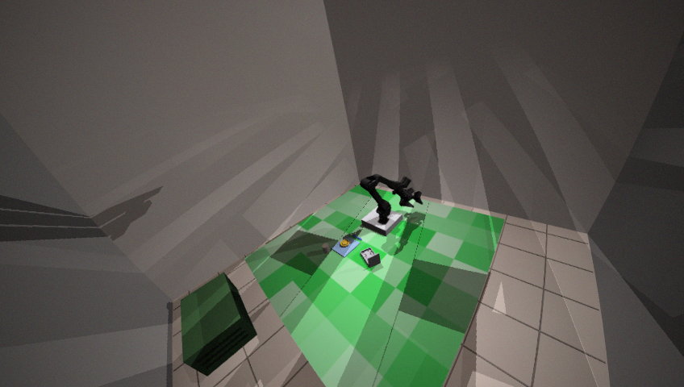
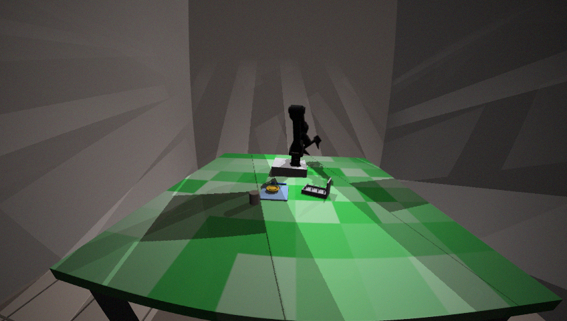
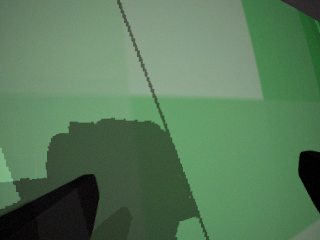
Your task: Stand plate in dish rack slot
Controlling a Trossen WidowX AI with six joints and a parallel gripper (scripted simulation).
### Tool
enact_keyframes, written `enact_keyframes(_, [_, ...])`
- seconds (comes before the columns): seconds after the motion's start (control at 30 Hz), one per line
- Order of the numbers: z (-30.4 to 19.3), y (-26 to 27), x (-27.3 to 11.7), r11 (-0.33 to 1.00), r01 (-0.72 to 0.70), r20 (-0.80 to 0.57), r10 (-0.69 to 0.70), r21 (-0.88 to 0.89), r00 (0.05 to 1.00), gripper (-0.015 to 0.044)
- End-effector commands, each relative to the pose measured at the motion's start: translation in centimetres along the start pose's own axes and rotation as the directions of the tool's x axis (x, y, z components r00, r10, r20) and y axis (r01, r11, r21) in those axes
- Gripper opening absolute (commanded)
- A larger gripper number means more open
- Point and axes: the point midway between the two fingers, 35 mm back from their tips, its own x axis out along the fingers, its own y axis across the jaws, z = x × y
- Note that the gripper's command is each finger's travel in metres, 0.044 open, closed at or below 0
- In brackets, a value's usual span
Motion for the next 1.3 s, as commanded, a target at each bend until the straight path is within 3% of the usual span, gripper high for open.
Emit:
enact_keyframes(0.0, [0.0,0.0,0.0,1.0,0.0,-0.002,0.0,0.002,1.0,0.04])
enact_keyframes(0.7, [-10.0,-8.1,2.8,0.906,0.124,-0.368,0.037,0.404,0.929,0.04])
enact_keyframes(1.27, [-22.0,-12.2,0.8,0.664,0.339,-0.584,0.182,0.666,0.791,0.04])
